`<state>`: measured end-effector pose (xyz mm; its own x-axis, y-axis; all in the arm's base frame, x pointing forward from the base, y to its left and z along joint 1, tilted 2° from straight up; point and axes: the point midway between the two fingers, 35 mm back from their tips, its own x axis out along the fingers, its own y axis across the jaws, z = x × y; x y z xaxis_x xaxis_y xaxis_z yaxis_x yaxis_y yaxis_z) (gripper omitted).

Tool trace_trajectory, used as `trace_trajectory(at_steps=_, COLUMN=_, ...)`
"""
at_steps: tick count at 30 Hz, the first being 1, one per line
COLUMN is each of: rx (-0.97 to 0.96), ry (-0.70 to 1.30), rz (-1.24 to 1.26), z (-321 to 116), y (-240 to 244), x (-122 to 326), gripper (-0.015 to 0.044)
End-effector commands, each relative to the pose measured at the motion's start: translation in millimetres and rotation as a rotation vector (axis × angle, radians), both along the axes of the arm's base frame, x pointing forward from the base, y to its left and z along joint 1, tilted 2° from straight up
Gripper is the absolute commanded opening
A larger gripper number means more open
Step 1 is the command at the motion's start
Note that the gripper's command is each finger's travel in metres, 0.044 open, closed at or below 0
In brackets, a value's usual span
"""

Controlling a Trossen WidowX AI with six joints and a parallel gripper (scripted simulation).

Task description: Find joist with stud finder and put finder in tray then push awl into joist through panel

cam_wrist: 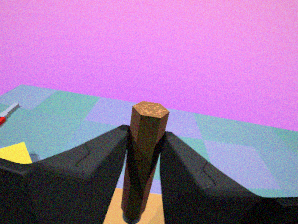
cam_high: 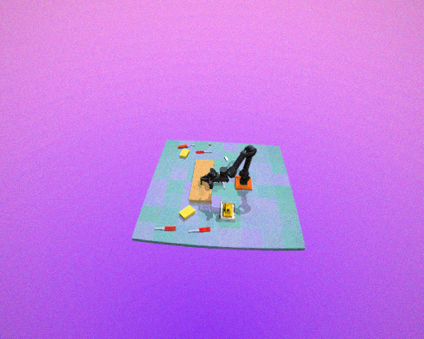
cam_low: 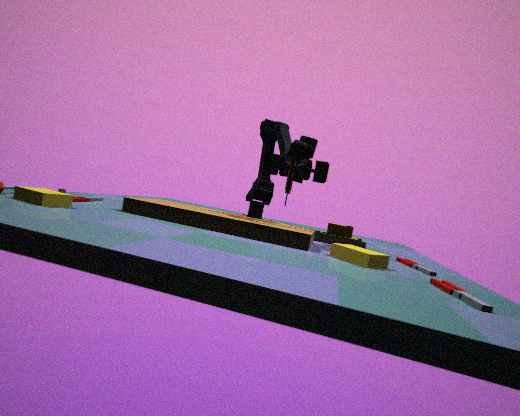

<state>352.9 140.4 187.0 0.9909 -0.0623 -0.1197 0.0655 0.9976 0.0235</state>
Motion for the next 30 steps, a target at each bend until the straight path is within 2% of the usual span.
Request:
trace_trajectory(at_steps=1, rx=0.007, ry=-0.004, rz=-0.007, z=-2.2, y=-0.6, x=0.0, gripper=0.0000)
trace_trajectory(at_steps=30, rx=0.007, ry=-0.004, rz=-0.007, z=-21.6, y=0.3, x=0.2, gripper=0.0000)
